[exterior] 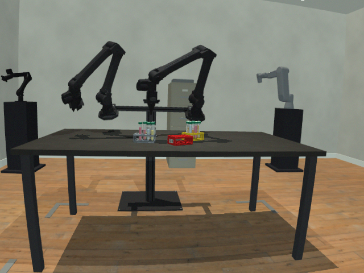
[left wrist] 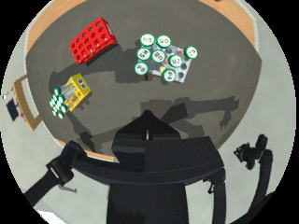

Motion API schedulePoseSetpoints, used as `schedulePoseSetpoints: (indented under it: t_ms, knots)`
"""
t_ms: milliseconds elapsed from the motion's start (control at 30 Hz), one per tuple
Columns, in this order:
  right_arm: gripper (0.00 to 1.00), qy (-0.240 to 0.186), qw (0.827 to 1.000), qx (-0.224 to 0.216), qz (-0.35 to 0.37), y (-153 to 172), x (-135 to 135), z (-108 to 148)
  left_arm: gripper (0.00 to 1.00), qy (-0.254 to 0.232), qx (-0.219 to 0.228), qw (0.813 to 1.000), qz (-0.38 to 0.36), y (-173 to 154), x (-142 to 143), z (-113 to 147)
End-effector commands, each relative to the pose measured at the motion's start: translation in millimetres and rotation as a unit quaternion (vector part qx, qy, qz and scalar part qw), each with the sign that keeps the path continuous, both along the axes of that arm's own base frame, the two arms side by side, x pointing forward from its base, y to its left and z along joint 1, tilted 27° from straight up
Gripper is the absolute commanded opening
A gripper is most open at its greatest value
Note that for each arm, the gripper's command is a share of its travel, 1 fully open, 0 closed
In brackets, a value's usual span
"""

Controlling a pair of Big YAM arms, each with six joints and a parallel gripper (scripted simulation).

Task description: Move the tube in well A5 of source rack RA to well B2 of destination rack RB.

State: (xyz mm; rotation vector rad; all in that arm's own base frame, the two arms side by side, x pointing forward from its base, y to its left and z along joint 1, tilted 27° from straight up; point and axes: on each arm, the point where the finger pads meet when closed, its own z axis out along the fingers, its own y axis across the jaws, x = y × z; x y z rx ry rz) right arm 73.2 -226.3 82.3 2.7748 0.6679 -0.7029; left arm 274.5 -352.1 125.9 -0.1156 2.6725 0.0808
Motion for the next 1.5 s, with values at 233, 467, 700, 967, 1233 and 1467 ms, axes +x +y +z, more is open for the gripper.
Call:
schedulePoseSetpoints:
  t_ms: [233,467,700,967,1233,1467]
  knots:
    - [0.30,-0.006,1.000,-0.007,0.000,-5.4,4.0,6.2,0.00,-0.008,-0.015,1.000,0.005,-3.6,-36.9,-13.2]
    - [0.30,-0.006,1.000,-0.007,0.000,-5.4,4.0,6.2,0.00,-0.008,-0.017,1.000,0.005,-4.0,-55.2,-19.6]
    - [0.30,-0.006,1.000,-0.007,0.000,-5.4,4.0,6.2,0.00,-0.005,-0.011,1.000,0.005,-2.3,-80.1,-37.0]
    - [0.30,-0.006,1.000,-0.007,0.000,-5.4,4.0,6.2,0.00,-0.003,-0.003,1.000,0.005,-2.1,-109.7,-58.1]
    - [0.30,-0.006,1.000,-0.007,0.000,-5.4,4.0,6.2,0.00,-0.002,-0.003,1.000,0.005,-1.5,-130.3,-68.6]
    - [0.30,-0.006,1.000,-0.007,0.000,-5.4,4.0,6.2,0.00,-0.002,-0.003,1.000,0.005,-1.2,-156.5,-81.7]
